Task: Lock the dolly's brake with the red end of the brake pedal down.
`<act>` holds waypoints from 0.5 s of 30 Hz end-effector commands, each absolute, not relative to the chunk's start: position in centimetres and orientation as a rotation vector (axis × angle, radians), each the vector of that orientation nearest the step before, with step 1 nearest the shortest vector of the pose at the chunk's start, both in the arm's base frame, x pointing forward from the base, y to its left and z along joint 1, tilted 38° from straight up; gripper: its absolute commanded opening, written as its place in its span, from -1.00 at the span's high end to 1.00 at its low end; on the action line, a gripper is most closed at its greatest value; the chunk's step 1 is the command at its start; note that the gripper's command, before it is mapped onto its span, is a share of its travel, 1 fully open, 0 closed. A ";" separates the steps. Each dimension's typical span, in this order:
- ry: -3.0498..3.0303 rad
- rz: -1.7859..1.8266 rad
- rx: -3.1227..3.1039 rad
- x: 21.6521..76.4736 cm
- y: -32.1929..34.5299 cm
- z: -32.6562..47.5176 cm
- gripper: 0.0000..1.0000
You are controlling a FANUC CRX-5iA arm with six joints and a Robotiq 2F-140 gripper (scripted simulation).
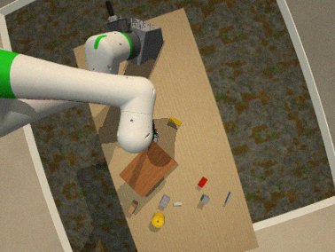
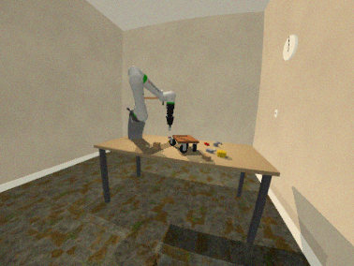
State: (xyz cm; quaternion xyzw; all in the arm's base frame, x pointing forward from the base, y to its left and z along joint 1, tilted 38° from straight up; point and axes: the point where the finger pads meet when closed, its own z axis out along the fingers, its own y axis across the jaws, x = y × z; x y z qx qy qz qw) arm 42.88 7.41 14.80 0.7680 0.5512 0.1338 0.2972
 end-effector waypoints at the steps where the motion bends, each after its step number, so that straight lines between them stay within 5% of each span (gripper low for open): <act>1: 1.465 0.356 2.041 42.9 7.4 14.8 1.00; 15: 1.465 0.356 2.041 43.3 7.2 14.2 1.00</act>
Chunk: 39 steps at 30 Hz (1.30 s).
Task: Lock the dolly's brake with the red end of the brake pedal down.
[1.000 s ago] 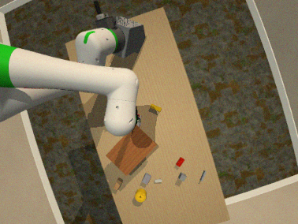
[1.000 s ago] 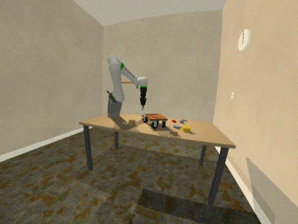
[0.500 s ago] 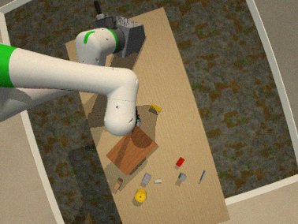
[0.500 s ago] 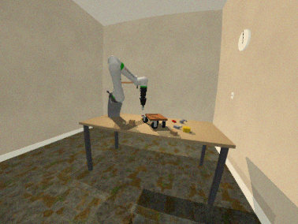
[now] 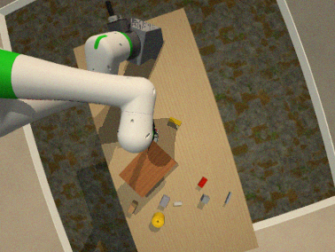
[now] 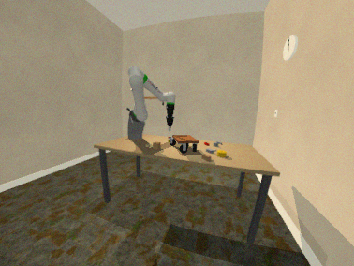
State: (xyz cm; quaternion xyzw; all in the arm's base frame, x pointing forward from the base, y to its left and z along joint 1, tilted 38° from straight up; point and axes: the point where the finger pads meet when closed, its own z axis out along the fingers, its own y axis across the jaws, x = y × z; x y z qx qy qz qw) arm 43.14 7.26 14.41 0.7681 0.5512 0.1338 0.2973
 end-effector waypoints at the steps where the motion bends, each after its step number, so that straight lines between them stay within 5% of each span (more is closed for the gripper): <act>1: 1.465 0.356 2.041 43.4 7.2 14.1 1.00; 39: 1.465 0.356 2.041 46.6 5.3 9.4 1.00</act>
